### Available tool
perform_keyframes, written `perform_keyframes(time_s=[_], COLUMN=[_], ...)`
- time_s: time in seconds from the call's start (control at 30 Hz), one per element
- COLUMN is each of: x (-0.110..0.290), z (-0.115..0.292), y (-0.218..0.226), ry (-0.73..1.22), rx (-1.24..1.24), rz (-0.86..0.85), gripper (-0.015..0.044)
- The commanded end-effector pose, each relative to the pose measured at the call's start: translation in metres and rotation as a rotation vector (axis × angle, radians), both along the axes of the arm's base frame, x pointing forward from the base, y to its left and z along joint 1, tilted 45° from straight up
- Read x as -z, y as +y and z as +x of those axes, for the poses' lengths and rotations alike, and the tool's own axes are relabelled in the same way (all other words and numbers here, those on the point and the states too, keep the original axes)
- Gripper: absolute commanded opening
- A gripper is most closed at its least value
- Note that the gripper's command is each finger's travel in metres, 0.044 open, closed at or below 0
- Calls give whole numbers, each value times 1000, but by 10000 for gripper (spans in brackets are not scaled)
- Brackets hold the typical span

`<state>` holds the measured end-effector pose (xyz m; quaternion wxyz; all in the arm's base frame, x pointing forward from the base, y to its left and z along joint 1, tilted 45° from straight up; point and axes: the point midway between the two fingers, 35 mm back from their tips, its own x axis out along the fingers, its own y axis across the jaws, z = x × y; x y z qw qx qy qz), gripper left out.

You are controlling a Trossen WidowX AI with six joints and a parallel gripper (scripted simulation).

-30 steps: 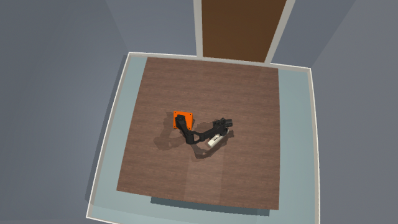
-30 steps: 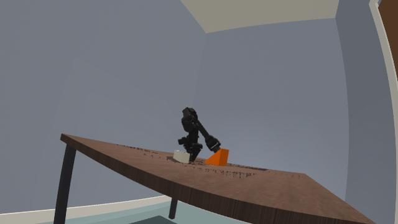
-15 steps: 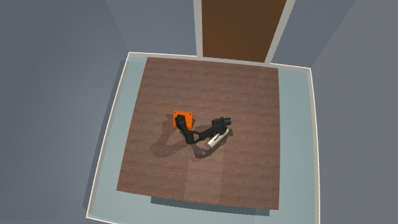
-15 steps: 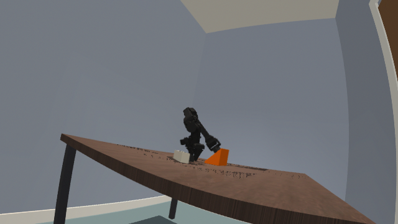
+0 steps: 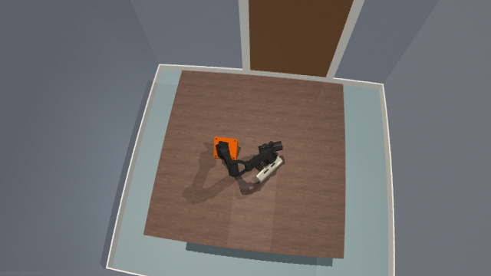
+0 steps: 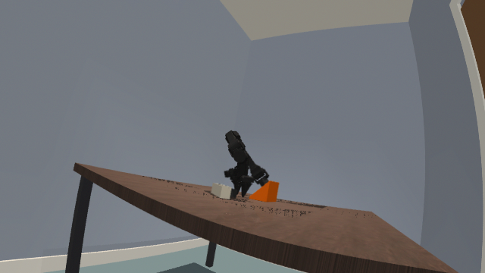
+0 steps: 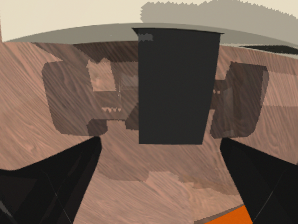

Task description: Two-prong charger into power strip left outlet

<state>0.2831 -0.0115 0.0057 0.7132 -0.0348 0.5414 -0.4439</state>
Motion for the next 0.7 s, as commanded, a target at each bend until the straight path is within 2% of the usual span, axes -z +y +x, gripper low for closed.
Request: perform_keyframes(time_s=[0.0,0.47,0.53,0.67], x=[4,9,-2,-38], z=[-6,-18,-18,-12], y=[3,8,14,41], ry=[-3,-5,-66,-326], rx=[4,-2,-23,-146], rz=[3,-12,-100,-325], gripper=[440,440,440,440])
